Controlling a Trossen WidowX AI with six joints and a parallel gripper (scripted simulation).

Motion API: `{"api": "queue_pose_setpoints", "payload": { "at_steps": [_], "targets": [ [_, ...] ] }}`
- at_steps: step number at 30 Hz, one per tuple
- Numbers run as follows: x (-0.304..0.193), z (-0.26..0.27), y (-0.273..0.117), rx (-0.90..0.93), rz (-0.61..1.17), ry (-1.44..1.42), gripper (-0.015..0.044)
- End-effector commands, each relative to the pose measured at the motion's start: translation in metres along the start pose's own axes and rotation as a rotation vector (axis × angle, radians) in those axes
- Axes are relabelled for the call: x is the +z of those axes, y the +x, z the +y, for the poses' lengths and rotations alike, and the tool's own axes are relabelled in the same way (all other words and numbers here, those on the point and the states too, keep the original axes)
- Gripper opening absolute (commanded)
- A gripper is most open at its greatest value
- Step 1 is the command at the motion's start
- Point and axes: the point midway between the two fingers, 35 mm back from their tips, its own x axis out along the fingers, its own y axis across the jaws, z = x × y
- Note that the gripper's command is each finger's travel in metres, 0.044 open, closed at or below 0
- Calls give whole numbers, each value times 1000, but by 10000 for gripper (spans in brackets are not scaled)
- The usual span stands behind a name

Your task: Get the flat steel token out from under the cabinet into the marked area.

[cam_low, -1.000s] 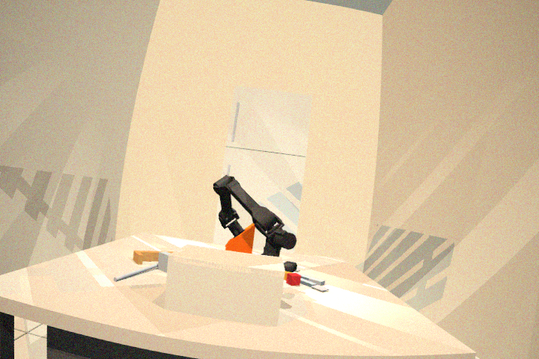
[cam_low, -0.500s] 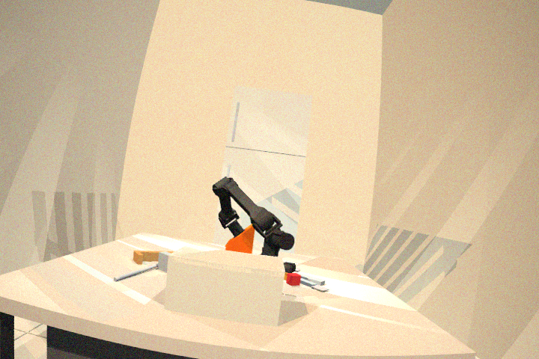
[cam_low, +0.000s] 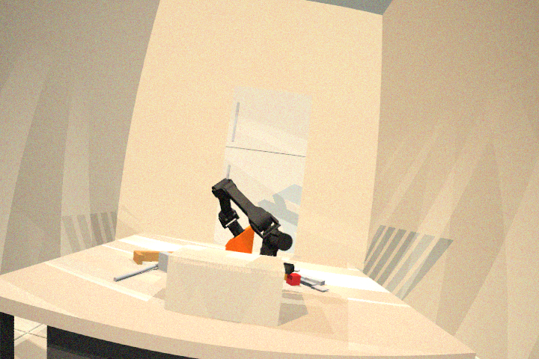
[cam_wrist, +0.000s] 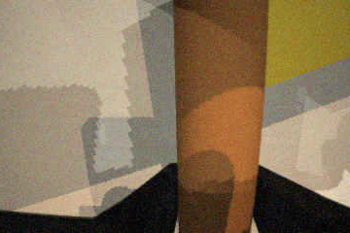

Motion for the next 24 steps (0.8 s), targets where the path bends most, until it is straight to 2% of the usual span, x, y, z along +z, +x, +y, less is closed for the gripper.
{"api": "queue_pose_setpoints", "payload": {
  "at_steps": [1,24],
  "targets": [
    [6,-1,0,1,1,-1,0],
    [8,-21,2,0,2,-1,0]
  ]
}}
